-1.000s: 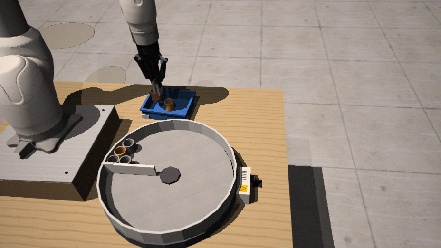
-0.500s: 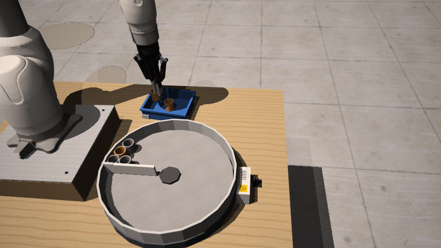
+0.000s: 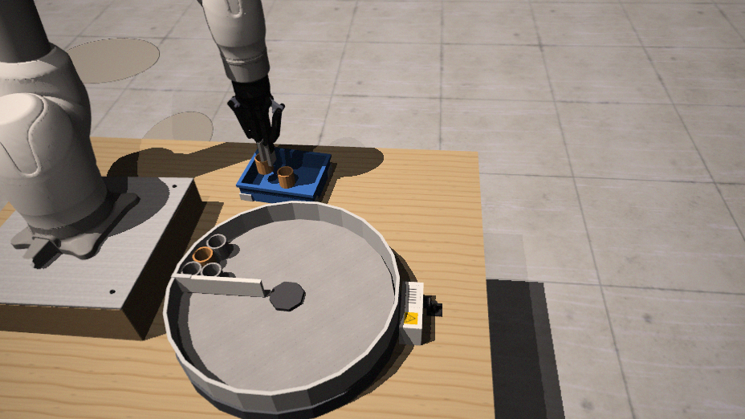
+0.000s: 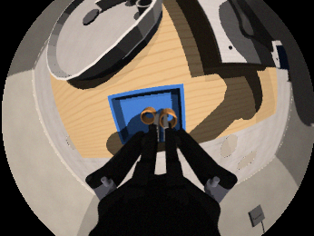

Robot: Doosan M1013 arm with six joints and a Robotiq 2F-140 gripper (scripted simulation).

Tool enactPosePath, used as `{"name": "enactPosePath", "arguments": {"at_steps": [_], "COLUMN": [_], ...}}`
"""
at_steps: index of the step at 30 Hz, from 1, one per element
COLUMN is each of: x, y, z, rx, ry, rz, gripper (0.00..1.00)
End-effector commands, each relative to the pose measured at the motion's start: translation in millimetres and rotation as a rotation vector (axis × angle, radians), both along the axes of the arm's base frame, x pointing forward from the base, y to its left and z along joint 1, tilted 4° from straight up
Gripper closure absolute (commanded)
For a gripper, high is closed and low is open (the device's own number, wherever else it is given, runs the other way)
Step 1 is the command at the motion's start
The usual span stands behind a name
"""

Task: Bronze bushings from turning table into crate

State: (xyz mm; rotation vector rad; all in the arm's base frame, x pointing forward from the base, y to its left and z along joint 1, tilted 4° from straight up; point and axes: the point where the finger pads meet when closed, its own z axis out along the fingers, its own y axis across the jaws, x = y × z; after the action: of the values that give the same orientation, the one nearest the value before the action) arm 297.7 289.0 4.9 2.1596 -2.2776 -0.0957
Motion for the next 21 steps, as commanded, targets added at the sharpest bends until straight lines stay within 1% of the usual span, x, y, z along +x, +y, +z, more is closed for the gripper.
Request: {"name": "enactPosePath", "arguments": {"at_steps": [1,9,21], "x": [-0.2,-0.8,-1.2], "y": [0.3,0.9,1.3], "z": [-4.5,-18.7,-28.0], "rx": [0.0,0.0,0.0], "ry": [0.0,0.0,0.0], "rz": [0.0,0.0,0.0], "gripper": [1.0,1.0,1.0]}}
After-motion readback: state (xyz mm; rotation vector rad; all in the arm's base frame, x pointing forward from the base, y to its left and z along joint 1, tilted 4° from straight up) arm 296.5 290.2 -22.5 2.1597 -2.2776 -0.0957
